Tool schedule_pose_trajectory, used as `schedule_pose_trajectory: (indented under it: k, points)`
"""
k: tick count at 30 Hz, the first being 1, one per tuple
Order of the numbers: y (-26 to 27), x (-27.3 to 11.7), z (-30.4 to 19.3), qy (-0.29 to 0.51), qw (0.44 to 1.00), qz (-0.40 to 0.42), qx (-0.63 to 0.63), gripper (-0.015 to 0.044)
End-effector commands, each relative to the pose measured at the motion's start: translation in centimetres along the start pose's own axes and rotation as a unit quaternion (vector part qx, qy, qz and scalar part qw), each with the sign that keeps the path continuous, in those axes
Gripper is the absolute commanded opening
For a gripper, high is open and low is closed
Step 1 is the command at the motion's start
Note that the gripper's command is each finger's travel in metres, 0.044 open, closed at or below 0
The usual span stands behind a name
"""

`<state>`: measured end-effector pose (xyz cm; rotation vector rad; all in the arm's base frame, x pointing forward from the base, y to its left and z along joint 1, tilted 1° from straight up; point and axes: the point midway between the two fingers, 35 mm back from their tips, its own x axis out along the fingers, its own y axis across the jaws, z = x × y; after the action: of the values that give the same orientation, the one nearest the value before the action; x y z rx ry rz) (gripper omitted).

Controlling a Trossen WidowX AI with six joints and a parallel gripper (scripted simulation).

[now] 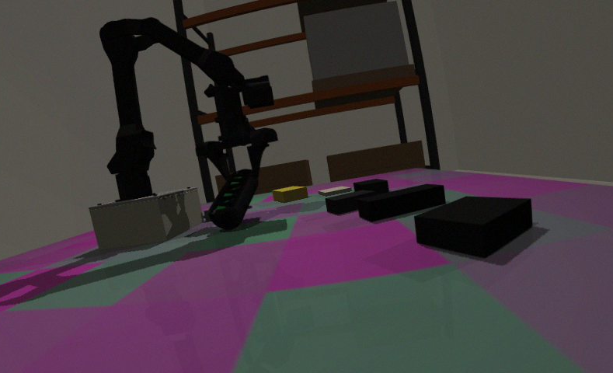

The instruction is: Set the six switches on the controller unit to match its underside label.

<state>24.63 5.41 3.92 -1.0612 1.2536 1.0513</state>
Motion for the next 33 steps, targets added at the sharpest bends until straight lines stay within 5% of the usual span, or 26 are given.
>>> schedule_pose_trajectory:
  k: [1, 33]
  points:
    - [0.0, -0.3, -0.5, 0.001, 1.000, -0.001, 0.001, 0.0336]
    - [0.0, -1.7, -2.9, -0.032, 0.999, -0.001, 0.000, 0.0336]
